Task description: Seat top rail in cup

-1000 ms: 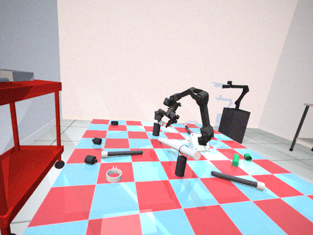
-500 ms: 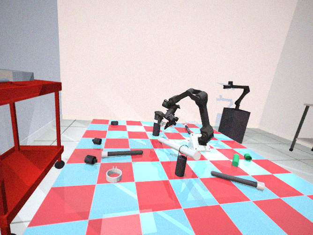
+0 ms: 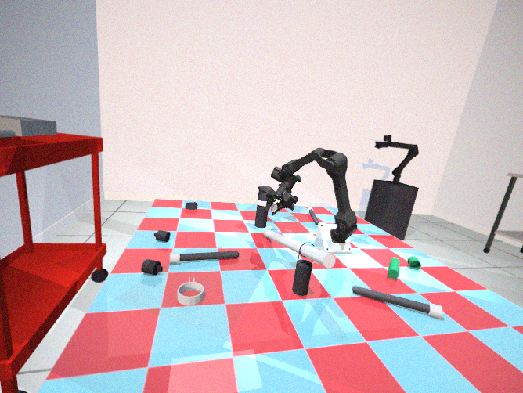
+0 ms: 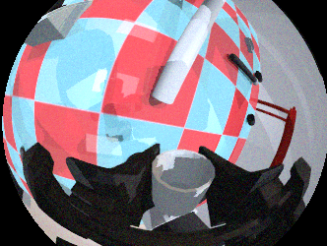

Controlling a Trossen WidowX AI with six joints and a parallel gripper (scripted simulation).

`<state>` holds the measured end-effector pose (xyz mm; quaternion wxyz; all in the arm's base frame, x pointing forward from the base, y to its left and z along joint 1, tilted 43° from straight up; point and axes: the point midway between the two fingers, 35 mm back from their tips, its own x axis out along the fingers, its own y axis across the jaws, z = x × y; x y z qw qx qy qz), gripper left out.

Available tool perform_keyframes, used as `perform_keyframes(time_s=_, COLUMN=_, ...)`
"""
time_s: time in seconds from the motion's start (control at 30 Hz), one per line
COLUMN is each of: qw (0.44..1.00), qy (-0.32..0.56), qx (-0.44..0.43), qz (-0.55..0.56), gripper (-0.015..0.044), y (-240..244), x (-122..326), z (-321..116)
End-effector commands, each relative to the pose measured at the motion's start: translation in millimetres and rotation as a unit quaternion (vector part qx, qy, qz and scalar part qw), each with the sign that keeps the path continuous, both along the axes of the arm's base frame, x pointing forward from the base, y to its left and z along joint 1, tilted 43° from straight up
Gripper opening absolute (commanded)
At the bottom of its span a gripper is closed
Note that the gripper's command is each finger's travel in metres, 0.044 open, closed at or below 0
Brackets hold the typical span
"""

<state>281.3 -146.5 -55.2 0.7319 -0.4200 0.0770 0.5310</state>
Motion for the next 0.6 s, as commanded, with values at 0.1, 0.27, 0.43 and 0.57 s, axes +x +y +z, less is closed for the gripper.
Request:
perform_keyframes(time_s=0.1, qw=1.0, qy=0.013, qx=0.0, qz=-0.014, gripper=0.0, y=1.4, x=3.0, z=0.1)
perform_keyframes(time_s=0.27, qw=0.999, qy=0.024, qx=-0.001, qz=-0.027, gripper=0.0, y=2.3, x=6.2, z=0.6)
perform_keyframes(time_s=0.43, qw=0.999, qy=0.036, qx=-0.002, qz=-0.04, gripper=0.0, y=3.0, x=9.3, z=1.0)
perform_keyframes(time_s=0.57, qw=0.998, qy=0.045, qx=-0.002, qz=-0.051, gripper=0.0, y=3.5, x=11.9, z=1.3)
